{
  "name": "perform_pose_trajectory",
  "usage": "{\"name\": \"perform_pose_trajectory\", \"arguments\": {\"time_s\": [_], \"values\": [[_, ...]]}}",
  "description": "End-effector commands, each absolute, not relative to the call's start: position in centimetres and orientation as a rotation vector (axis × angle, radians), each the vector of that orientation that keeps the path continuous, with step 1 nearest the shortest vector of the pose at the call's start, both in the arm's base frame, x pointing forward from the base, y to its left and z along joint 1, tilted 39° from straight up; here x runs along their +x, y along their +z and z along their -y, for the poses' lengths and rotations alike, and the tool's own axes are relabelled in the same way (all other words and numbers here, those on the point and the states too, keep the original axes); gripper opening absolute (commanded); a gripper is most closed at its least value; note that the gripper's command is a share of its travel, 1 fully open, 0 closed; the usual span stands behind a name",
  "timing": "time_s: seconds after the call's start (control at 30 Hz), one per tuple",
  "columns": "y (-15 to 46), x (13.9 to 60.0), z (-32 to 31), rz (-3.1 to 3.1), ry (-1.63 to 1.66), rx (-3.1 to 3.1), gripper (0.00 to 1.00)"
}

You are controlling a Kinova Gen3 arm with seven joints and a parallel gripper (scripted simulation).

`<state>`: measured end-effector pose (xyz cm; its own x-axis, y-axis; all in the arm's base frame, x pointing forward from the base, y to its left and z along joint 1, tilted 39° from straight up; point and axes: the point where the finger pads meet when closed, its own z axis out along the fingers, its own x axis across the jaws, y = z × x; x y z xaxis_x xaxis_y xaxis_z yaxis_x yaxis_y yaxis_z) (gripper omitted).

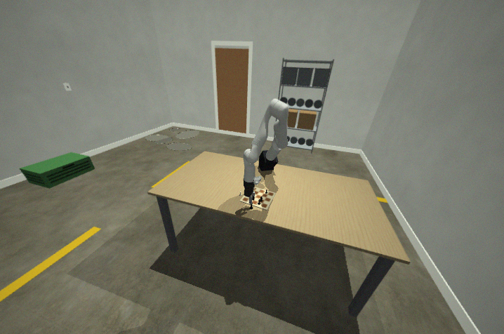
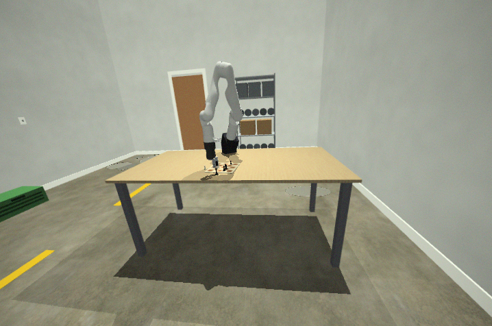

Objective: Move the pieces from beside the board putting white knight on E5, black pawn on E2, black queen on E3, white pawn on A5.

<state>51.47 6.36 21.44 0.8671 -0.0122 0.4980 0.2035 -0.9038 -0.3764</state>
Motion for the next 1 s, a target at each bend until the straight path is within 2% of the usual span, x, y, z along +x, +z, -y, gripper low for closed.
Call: {"name": "perform_pose_trajectory", "arguments": {"time_s": [0.0,0.97], "values": [[21.5,51.5,-6.3,0.140,-0.703,-2.616,0.79],[18.4,53.3,-8.0,0.140,-0.703,-2.616,0.79]]}}
